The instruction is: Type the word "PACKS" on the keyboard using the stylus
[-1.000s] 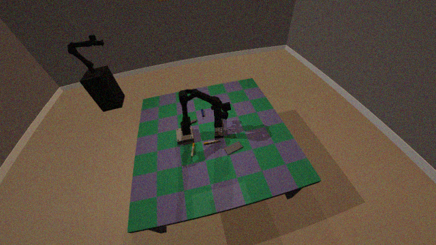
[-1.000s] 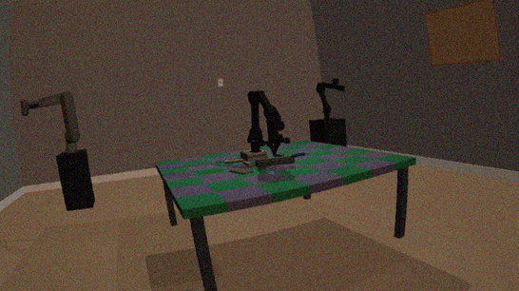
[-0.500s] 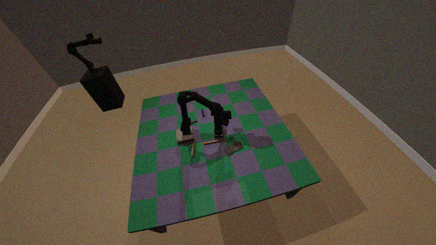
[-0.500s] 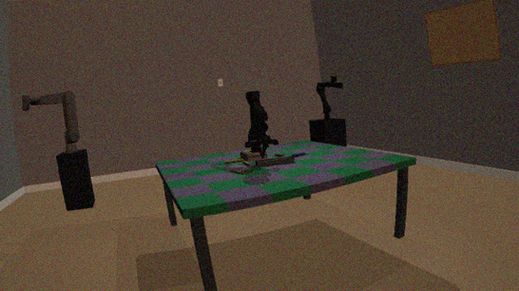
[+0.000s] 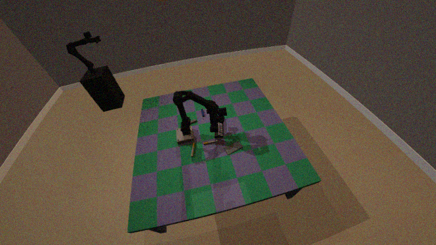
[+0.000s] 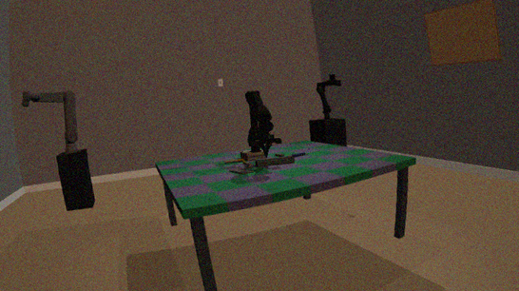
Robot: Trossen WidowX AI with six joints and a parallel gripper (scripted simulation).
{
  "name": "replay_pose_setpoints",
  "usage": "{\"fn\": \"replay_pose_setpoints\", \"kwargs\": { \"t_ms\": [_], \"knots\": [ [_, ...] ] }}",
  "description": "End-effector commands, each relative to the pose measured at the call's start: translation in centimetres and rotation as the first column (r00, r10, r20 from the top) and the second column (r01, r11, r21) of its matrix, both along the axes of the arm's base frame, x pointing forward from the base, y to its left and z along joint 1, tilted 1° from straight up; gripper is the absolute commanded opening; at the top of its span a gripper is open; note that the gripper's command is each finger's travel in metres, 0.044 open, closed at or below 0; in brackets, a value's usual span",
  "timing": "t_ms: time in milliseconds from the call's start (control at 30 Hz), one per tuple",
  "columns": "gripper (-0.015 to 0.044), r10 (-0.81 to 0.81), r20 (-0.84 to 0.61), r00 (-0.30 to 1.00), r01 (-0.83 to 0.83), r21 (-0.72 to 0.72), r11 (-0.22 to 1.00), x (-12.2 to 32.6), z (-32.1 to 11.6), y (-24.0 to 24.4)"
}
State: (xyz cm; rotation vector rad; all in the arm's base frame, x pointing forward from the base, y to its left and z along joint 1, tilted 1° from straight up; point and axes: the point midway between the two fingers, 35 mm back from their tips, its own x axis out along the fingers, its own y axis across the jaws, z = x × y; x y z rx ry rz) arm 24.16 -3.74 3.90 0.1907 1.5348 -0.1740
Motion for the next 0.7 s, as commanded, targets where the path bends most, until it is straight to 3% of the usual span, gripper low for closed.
{"fn": "replay_pose_setpoints", "kwargs": {
  "t_ms": [0,267,667],
  "knots": [
    [0.0000,-0.005,0.004,1.000,0.005,0.000,1.000,0.0,0.1,0.3],
    [0.0000,-0.005,0.006,1.000,0.004,0.009,1.000,1.9,0.2,8.1],
    [0.0000,-0.005,0.006,1.000,0.004,0.009,1.000,2.0,1.2,8.3]
  ]
}}
